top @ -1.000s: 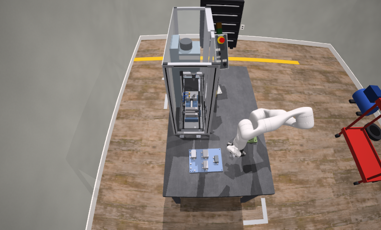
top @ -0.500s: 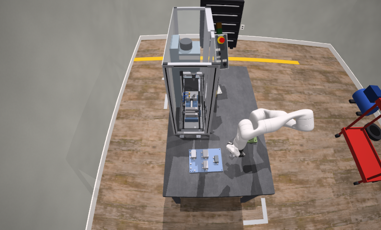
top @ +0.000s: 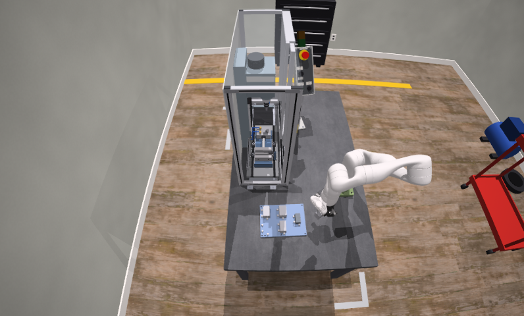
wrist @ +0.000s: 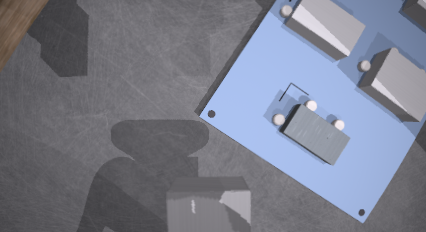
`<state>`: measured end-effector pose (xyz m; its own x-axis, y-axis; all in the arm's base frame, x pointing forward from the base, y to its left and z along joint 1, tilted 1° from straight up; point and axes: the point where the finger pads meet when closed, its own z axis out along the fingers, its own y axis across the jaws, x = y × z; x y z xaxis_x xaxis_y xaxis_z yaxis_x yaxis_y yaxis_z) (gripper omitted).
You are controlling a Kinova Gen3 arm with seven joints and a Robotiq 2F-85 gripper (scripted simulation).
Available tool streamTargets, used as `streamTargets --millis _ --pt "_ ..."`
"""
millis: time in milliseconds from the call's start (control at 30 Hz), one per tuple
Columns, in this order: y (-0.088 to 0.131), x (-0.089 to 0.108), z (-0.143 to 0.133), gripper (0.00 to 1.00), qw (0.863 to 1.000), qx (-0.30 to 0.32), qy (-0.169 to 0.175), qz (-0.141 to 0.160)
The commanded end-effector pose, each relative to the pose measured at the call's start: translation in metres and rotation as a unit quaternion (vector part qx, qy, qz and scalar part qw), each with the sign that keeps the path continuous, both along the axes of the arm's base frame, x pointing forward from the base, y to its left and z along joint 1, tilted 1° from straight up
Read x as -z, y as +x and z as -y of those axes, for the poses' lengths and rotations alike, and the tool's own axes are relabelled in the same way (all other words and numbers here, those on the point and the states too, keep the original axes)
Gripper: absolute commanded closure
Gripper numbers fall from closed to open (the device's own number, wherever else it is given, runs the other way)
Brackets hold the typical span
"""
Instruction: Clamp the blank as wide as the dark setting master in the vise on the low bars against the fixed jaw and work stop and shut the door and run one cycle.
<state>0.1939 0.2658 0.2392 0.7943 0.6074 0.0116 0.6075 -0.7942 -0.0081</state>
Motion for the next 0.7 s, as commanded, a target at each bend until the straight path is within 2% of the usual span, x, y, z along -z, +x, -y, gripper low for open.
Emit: streamTargets --millis 0,300,467,667 --pt "0.0001 -0.0004 0.0 0.9 1.0 0.029 -0.001 0.0" --pt "0.0001 -0.0004 0.0 0.9 1.0 0.029 -0.001 0.0" --pt "0.0001 -0.0004 0.0001 0.9 0.99 0.144 -0.001 -0.001" --pt "0.0001 -0.0004 0.0001 0.9 0.99 0.144 -0.001 -0.001"
